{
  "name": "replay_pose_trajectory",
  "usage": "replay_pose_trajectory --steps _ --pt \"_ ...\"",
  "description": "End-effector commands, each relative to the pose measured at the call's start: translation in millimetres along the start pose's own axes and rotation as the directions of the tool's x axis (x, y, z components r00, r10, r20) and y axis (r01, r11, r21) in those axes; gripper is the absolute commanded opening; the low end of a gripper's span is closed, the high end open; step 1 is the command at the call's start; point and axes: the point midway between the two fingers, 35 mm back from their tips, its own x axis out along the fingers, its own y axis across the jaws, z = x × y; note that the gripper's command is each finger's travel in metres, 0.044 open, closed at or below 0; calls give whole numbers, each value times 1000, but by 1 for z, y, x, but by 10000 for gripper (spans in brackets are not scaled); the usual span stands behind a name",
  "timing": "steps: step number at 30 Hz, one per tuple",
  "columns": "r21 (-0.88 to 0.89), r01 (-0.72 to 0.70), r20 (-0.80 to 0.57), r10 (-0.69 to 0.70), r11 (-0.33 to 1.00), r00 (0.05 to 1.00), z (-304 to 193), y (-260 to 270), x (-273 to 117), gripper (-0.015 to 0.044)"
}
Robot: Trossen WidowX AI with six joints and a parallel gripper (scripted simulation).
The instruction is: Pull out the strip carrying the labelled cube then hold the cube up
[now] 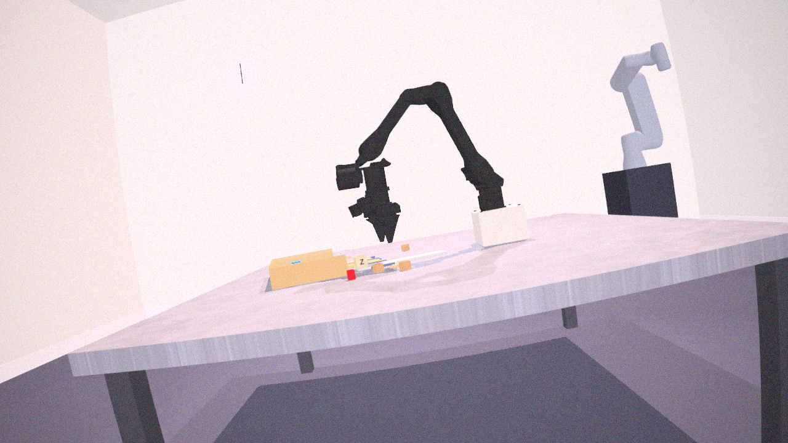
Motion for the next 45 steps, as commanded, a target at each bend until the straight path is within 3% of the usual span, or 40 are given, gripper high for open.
replay_pose_trajectory --steps 1,18,26,45 --pt "-5 1 1 -1 1000 1000 15 -1 -2 440" --pt "-5 1 6 -1 1000 1000 76 -5 -9 440" --pt "-5 1 6 -1 1000 1000 77 -5 2 250" --pt "-5 1 6 -1 1000 1000 77 -5 33 250"
